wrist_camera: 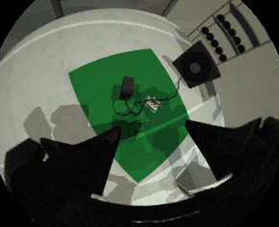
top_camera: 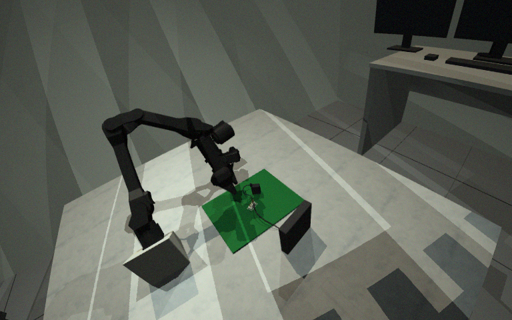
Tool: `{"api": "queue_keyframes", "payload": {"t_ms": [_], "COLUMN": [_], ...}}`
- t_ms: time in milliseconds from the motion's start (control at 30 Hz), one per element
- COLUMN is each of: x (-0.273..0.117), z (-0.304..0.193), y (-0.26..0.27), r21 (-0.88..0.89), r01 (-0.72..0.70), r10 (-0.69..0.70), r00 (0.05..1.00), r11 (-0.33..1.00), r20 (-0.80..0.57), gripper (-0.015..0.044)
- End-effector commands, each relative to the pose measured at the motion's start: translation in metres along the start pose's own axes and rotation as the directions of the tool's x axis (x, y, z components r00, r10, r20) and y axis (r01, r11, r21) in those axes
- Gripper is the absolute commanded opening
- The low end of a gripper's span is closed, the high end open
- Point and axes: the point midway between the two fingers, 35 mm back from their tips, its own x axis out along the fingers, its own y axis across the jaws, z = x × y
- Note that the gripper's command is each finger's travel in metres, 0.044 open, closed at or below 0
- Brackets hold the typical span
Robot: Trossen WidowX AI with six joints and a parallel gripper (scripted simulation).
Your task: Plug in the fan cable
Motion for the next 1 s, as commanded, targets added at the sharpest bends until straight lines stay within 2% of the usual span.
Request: {"api": "queue_keyframes", "payload": {"t_ms": [0,467,867,967], "x": [-0.003,-0.030,-0.058,-0.054], "z": [0.000,0.008,0.020,0.018], "y": [0.000,-0.002,-0.003,-0.003], "r21": [-0.003,0.043,0.124,0.109], "r01": [-0.033,-0.203,-0.364,-0.331], "r10": [0.032,0.208,0.384,0.349], "r00": [0.998,0.948,0.868,0.887], "r11": [0.999,0.978,0.923,0.937], "r20": [-0.059,-0.242,-0.315,-0.304], "gripper": [0.0440,0.0440,0.0440,0.0440]}}
